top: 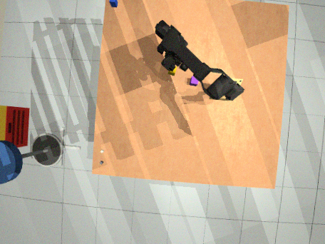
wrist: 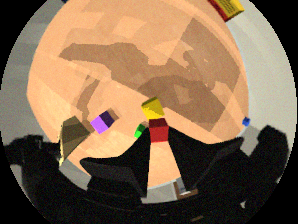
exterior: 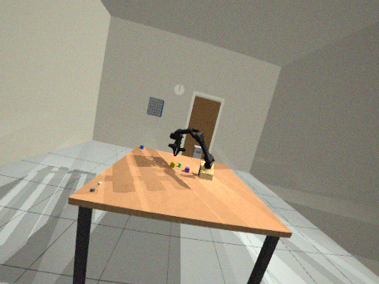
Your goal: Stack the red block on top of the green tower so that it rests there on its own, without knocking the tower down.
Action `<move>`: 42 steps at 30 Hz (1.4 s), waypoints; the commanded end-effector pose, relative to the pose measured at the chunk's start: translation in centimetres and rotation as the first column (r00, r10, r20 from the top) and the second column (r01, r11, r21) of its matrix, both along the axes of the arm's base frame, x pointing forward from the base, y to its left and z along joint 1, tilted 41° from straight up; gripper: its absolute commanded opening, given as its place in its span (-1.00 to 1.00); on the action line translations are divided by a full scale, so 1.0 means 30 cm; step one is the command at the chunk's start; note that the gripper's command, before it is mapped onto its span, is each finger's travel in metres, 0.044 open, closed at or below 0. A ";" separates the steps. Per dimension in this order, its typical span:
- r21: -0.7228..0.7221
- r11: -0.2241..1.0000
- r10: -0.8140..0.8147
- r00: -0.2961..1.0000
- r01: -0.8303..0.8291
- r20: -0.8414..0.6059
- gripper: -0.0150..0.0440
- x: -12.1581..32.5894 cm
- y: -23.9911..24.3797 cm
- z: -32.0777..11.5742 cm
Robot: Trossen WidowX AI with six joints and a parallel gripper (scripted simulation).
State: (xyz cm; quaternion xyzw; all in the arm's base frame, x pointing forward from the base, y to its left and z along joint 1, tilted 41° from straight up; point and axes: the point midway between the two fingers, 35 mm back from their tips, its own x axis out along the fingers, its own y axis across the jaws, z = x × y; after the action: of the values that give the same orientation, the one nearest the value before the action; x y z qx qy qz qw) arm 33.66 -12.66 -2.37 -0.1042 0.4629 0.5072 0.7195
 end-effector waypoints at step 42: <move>0.005 1.000 0.004 1.000 -0.004 -0.006 -0.49 -0.239 0.077 -0.280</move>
State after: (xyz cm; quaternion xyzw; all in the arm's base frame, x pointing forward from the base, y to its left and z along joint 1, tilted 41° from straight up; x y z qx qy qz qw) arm 26.50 -10.52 -10.66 -0.1053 0.4638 0.5106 0.7163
